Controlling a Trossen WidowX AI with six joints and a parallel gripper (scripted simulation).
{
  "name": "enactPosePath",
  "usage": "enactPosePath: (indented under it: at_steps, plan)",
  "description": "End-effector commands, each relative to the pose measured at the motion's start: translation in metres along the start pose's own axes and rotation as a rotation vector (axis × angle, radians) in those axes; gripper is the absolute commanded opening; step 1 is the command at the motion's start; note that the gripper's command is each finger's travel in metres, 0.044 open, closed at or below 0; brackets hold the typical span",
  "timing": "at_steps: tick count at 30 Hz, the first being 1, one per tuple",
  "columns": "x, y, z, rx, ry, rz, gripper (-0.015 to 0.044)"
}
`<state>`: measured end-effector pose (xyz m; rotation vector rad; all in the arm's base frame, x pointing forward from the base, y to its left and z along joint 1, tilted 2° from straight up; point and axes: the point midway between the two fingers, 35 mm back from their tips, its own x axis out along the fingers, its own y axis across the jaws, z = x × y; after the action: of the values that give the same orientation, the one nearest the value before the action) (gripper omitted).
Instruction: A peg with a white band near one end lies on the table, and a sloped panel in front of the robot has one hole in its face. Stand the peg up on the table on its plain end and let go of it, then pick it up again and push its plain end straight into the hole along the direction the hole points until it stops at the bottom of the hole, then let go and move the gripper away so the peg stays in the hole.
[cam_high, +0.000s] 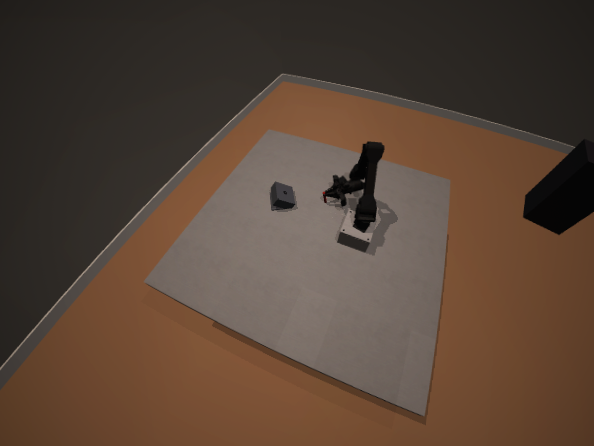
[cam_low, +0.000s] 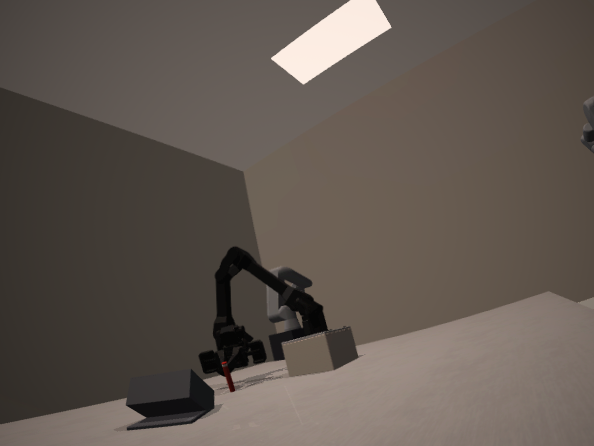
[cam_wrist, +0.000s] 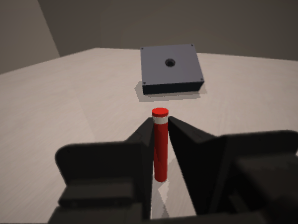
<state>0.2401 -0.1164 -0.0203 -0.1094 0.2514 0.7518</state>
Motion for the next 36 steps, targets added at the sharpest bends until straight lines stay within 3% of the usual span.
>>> enactPosePath:
  at_steps: [1,36]
  plan:
    - [-0.0011,0.0001,-0.0021,0.0,0.001,0.0,0.0049]
    - [-0.0079,-0.0008,-0.0048,0.031,-0.031,-0.014,0.0049]
